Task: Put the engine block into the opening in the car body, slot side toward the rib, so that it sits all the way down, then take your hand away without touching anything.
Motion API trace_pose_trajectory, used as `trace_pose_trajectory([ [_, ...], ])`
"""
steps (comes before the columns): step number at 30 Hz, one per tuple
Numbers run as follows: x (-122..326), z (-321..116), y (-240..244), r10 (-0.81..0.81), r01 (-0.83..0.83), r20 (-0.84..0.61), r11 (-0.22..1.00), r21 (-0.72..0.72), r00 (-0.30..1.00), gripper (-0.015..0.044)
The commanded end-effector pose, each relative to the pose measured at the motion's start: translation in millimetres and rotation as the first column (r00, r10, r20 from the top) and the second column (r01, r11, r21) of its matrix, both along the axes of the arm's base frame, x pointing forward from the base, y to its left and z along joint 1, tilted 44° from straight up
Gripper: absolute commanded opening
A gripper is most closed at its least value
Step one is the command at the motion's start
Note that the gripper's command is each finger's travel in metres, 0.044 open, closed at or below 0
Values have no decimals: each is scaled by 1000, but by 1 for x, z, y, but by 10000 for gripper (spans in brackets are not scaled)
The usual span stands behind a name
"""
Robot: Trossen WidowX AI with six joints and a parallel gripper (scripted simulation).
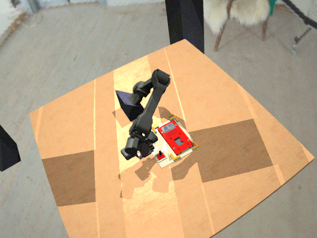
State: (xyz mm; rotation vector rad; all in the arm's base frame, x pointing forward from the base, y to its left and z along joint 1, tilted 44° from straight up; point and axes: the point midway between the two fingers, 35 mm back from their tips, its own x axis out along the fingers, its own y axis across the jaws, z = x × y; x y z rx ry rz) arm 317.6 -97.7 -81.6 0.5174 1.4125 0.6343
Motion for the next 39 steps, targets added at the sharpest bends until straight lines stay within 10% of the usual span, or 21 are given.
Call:
trace_pose_trajectory([
  [1, 1, 10, -10, 10, -10, 9, 1000, -7, 1000, 0],
  [39, -7, 50, -44, 9, -9, 48, 1000, 13, 999, 0],
])
